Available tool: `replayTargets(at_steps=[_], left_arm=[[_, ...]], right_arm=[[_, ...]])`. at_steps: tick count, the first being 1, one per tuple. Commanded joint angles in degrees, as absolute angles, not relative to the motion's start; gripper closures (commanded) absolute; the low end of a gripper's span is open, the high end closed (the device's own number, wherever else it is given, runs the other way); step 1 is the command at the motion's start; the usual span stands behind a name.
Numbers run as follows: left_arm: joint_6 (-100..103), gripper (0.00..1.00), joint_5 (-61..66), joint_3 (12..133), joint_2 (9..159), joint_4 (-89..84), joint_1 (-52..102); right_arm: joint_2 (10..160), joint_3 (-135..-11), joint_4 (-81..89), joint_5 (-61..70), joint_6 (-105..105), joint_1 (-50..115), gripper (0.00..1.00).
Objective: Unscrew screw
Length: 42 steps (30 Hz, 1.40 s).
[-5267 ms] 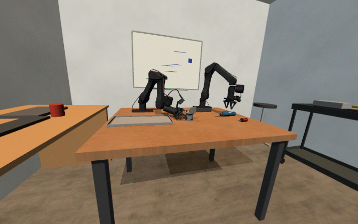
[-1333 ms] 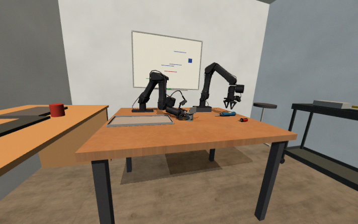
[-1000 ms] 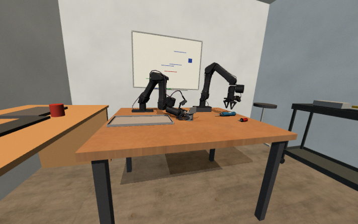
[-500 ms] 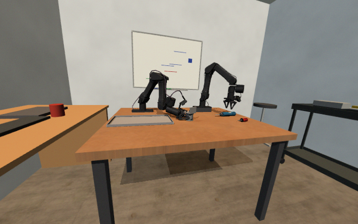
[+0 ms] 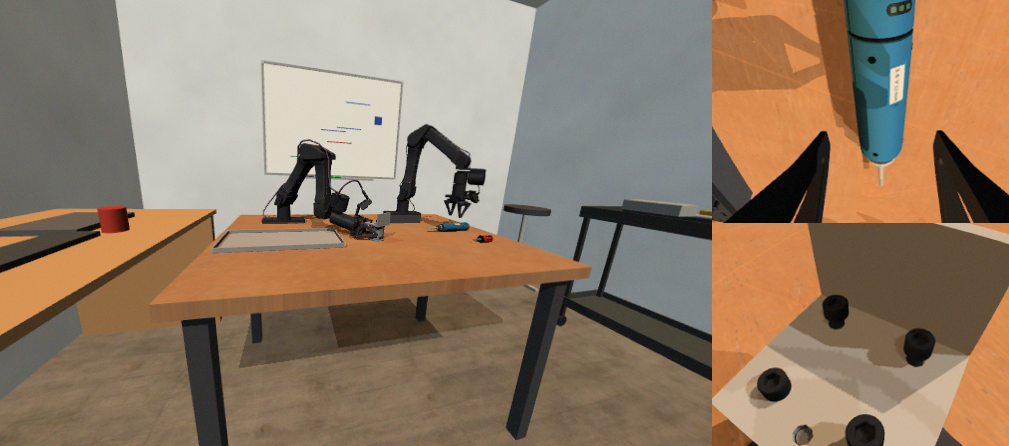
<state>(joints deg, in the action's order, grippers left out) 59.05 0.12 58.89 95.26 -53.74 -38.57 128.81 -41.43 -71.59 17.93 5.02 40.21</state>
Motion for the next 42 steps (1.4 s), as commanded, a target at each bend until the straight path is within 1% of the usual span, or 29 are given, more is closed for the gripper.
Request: replayTargets(at_steps=[1,4,37,39,42], left_arm=[[59.37,0.35,0.15,60.61,93.51,-52.7,-37.98],[59.37,0.35,0.15,60.61,93.51,-52.7,-37.98],[59.37,0.35,0.15,60.61,93.51,-52.7,-37.98],[59.37,0.35,0.11,57.73,95.37,-51.95,-37.96],[59.35,0.35,0.1,56.99,96.32,-50.85,-37.97]], right_arm=[[129.44,-40.47,-70.46,18.16,4.73,40.51,0.4],[129.44,-40.47,-70.46,18.16,4.73,40.51,0.41],[129.44,-40.47,-70.46,18.16,4.68,40.51,0.41],[129.44,-40.47,-70.46,18.16,4.68,40.51,0.41],[129.44,-40.47,-70.46,18.16,4.68,40.51,0.41]])
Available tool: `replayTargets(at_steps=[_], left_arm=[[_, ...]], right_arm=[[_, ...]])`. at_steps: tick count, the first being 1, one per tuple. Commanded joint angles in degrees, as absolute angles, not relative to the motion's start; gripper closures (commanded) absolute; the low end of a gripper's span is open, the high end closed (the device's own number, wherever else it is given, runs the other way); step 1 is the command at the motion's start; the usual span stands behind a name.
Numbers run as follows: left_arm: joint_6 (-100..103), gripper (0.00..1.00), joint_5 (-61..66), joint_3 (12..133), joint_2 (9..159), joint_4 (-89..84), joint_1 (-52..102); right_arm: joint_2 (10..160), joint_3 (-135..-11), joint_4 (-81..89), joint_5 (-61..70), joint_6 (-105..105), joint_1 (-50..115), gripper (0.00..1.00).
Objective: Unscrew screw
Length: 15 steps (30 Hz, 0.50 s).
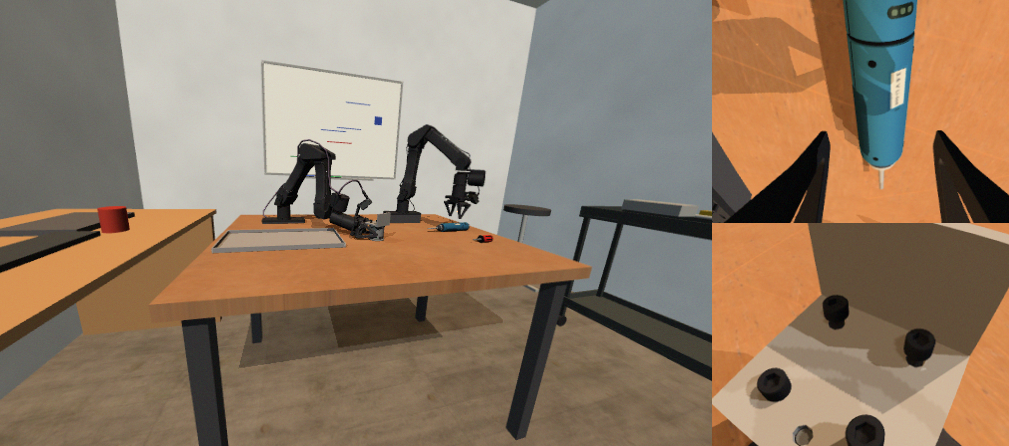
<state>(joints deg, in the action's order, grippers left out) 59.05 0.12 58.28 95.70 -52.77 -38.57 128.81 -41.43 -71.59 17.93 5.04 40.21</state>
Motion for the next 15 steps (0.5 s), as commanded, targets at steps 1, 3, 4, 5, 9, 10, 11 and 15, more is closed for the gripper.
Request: replayTargets(at_steps=[1,3,4,5,9,10,11,15], left_arm=[[59.35,0.35,0.1,56.75,96.5,-50.45,-37.98],[59.36,0.35,0.12,56.35,95.86,-49.6,-37.97],[59.36,0.35,0.12,56.12,96.11,-49.21,-37.98],[59.36,0.35,0.12,56.15,96.9,-48.82,-37.97],[59.35,0.35,0.13,56.65,95.5,-48.03,-37.98],[59.35,0.35,0.13,57.04,95.46,-48.03,-37.98],[59.35,0.35,0.13,57.04,95.46,-48.03,-37.98],[59.33,0.35,0.09,54.71,98.05,-46.87,-38.0]], right_arm=[[129.44,-40.47,-70.46,18.16,4.68,40.51,0.41],[129.44,-40.47,-70.46,18.16,4.68,40.51,0.41],[129.44,-40.47,-70.46,18.16,4.68,40.51,0.41],[129.44,-40.47,-70.46,18.16,4.68,40.51,0.41],[129.44,-40.47,-70.46,18.16,4.68,40.51,0.41],[129.44,-40.47,-70.46,18.16,4.68,40.51,0.41],[129.44,-40.47,-70.46,18.16,4.68,40.51,0.41],[129.44,-40.47,-70.46,18.16,4.68,40.51,0.41]])
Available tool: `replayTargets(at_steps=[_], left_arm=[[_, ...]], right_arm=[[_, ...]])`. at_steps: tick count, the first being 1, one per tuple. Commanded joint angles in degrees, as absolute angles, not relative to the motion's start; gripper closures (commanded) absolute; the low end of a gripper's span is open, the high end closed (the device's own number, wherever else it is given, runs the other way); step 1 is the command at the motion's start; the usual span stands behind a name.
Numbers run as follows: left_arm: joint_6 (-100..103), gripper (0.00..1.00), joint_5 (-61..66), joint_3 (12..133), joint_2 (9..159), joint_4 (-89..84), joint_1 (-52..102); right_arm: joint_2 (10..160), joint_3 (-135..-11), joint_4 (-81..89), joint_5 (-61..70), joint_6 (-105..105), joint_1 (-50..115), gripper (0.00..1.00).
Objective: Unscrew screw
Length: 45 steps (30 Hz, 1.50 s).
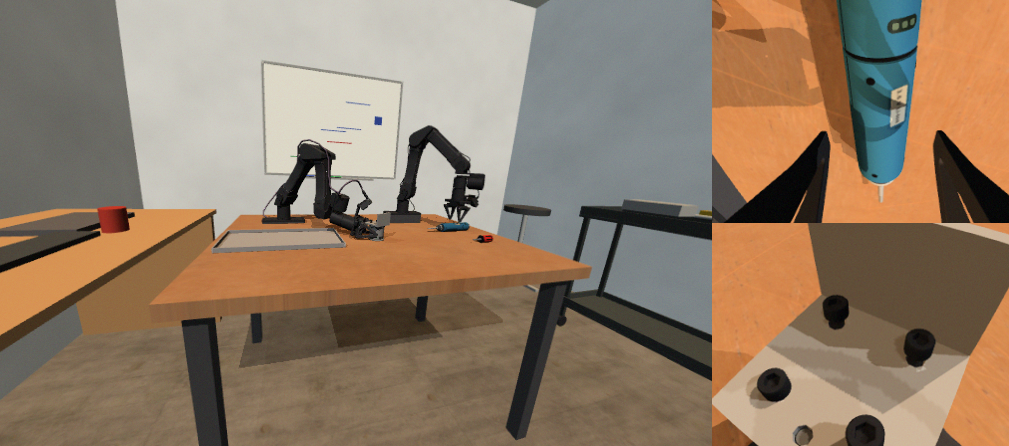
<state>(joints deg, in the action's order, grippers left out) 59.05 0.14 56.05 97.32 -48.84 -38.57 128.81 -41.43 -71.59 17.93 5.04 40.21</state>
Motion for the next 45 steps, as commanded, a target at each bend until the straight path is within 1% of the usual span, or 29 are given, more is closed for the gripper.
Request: replayTargets(at_steps=[1,9,14,16,26,29,45], left_arm=[[59.33,0.35,0.09,54.5,98.22,-46.48,-38.0],[59.32,0.35,0.1,52.89,99.7,-43.28,-38.01],[59.33,0.35,0.12,53.84,97.85,-43.17,-38.01],[59.31,0.35,0.09,52.48,100.25,-42.43,-38.02],[59.3,0.35,0.1,50.71,102.49,-38.46,-38.04],[59.3,0.35,0.11,51.58,100.52,-38.34,-38.03],[59.05,0.35,0.05,51.91,101.55,-38.74,-38.52]], right_arm=[[129.44,-40.47,-70.46,18.16,4.68,40.51,0.41],[129.44,-40.47,-70.46,18.16,4.68,40.51,0.41],[129.44,-40.47,-70.46,18.16,4.68,40.51,0.41],[129.44,-40.47,-70.46,18.16,4.68,40.51,0.41],[129.44,-40.47,-70.46,18.16,4.68,40.51,0.41],[129.44,-40.47,-70.46,18.16,4.68,40.51,0.41],[129.44,-40.47,-70.46,18.16,4.68,40.51,0.41]])
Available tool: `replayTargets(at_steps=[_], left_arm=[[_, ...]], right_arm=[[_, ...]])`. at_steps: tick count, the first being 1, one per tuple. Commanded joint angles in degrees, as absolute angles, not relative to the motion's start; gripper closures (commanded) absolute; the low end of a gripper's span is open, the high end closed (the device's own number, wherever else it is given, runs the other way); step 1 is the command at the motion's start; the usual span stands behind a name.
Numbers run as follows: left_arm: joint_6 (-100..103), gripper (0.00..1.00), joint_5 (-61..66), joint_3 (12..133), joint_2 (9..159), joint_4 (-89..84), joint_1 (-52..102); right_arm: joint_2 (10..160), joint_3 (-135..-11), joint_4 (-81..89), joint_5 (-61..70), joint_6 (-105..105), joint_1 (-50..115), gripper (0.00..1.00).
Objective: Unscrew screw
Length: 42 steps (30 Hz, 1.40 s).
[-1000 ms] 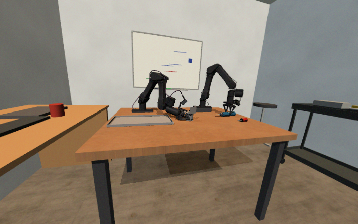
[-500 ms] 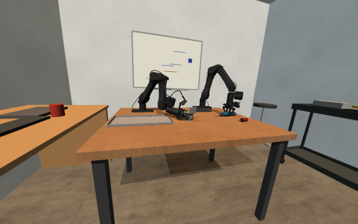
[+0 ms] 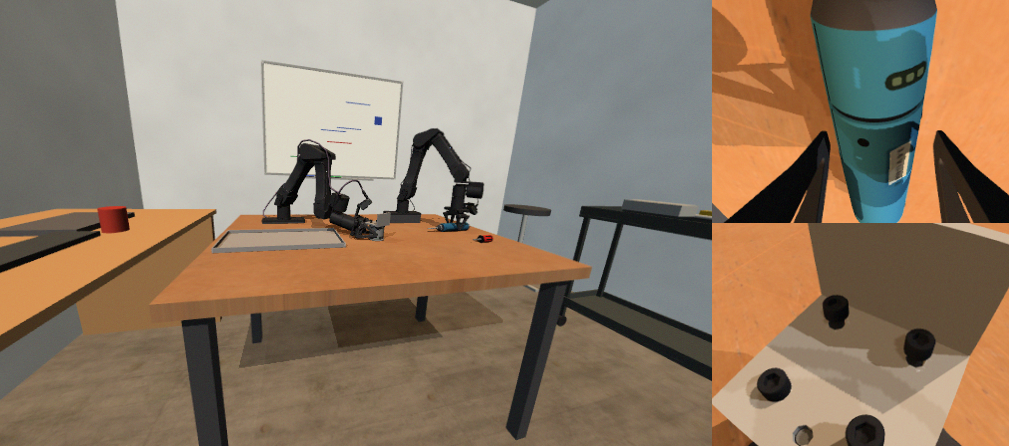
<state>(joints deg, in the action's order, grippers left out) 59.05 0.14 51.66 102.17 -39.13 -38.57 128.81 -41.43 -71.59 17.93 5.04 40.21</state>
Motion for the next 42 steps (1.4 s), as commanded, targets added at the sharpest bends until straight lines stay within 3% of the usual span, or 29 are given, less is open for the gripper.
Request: replayTargets(at_steps=[1,42], left_arm=[[59.05,0.35,0.05,51.91,101.55,-38.74,-38.52],[58.62,0.35,-0.65,51.2,100.5,-39.99,-39.06]], right_arm=[[129.44,-40.47,-70.46,18.16,4.68,40.51,0.41],[129.44,-40.47,-70.46,18.16,4.68,40.51,0.41]])
